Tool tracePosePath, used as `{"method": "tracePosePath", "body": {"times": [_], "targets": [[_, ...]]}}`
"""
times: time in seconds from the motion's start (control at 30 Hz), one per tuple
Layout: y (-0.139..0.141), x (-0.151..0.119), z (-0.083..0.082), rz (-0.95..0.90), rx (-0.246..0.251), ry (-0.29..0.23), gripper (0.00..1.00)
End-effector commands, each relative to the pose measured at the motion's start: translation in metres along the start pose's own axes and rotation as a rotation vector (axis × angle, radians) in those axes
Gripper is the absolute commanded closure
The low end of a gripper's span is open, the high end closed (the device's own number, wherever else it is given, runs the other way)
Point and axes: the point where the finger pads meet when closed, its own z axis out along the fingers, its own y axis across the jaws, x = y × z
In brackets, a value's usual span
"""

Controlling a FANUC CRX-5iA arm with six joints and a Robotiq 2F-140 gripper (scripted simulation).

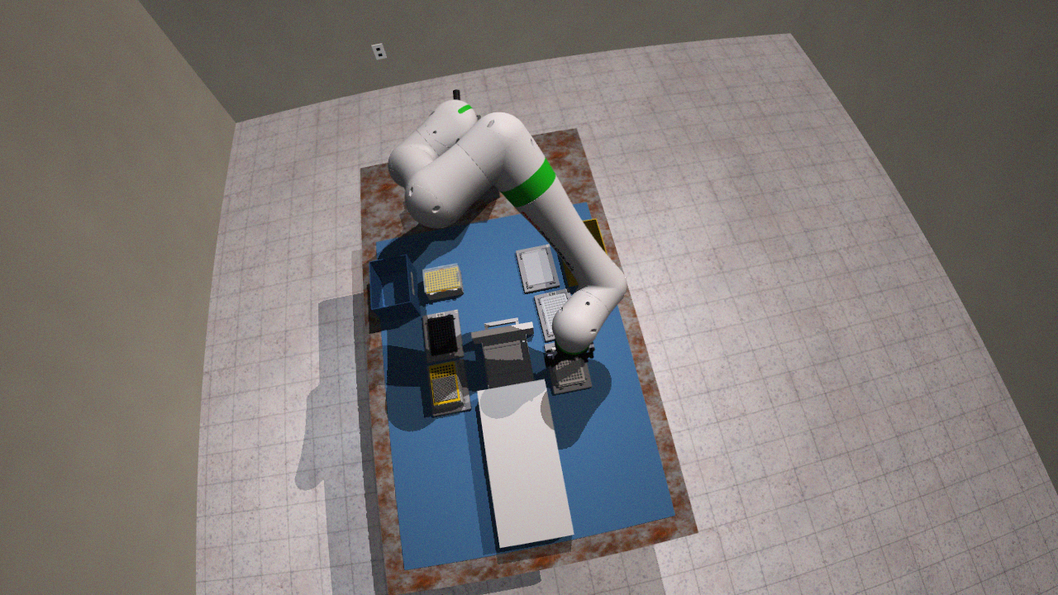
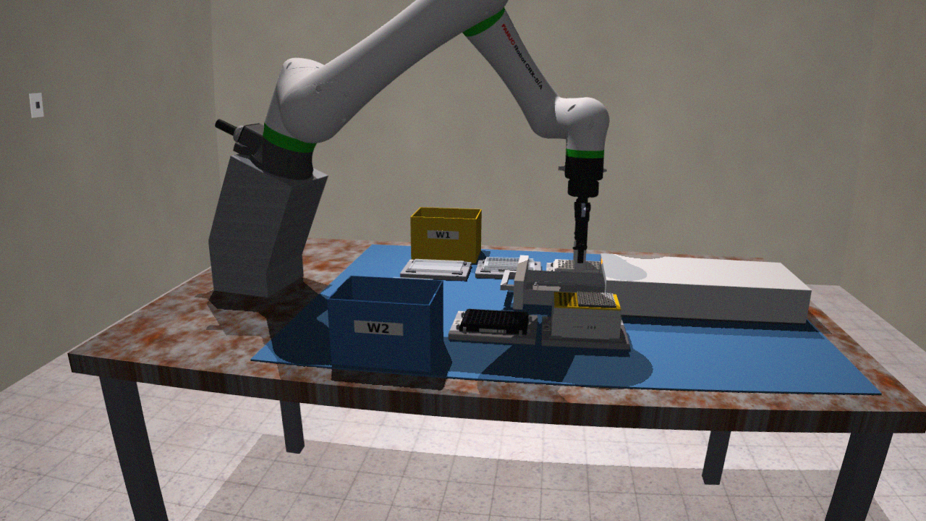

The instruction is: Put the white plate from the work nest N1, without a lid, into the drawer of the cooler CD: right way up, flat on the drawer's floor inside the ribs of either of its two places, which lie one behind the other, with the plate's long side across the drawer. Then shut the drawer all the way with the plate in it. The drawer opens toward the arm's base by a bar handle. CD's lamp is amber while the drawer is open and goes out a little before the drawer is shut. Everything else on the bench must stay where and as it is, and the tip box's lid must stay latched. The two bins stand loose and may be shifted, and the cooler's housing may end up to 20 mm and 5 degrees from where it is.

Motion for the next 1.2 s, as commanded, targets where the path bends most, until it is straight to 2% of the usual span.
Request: {"method": "tracePosePath", "body": {"times": [0.0, 0.7, 1.17], "targets": [[0.000, 0.000, -0.001, 0.000, 0.000, 0.000, 1.00], [0.000, 0.000, -0.007, 0.000, 0.000, 0.000, 1.00], [0.000, 0.000, -0.023, 0.000, 0.000, 0.000, 1.00]]}}
